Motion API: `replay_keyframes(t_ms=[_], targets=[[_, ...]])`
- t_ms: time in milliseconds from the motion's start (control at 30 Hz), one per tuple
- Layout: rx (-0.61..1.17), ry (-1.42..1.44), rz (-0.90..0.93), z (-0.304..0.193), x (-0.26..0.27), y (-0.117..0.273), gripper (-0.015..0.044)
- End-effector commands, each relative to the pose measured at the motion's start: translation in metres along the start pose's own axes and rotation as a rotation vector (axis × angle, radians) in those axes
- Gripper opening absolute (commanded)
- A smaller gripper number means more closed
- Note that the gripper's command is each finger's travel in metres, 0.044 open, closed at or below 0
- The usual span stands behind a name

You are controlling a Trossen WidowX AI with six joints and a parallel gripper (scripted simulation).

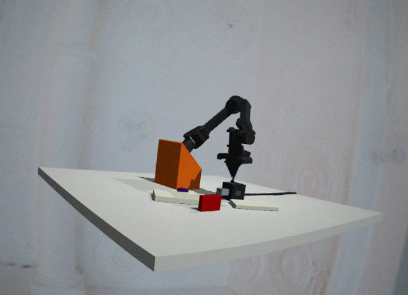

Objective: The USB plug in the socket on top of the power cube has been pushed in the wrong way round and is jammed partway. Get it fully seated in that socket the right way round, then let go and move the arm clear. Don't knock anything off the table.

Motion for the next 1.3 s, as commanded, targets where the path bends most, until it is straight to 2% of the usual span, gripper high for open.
replay_keyframes(t_ms=[0, 533, 667, 1267], targets=[[0.001, 0.0, 0.005, -0.0002, 0.0003, -0.0029, 0.0], [0.001, 0.0, 0.005, -0.0002, 0.0003, -0.0029, 0.0], [0.0, 0.0, 0.0, 0.0001, 0.0, -0.0002, 0.0095], [0.0, 0.002, -0.001, 0.0001, -0.0002, -0.0003, 0.0095]])
Point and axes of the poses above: the point midway between the two fingers, 35 mm back from their tips, its own y axis back along the fingers, its own x axis across the jaws, z = x × y, the point moved 6 cm from there along y, back along the fingers, and after that the axes turned 9 degrees about -y, right-handed, at the moved point
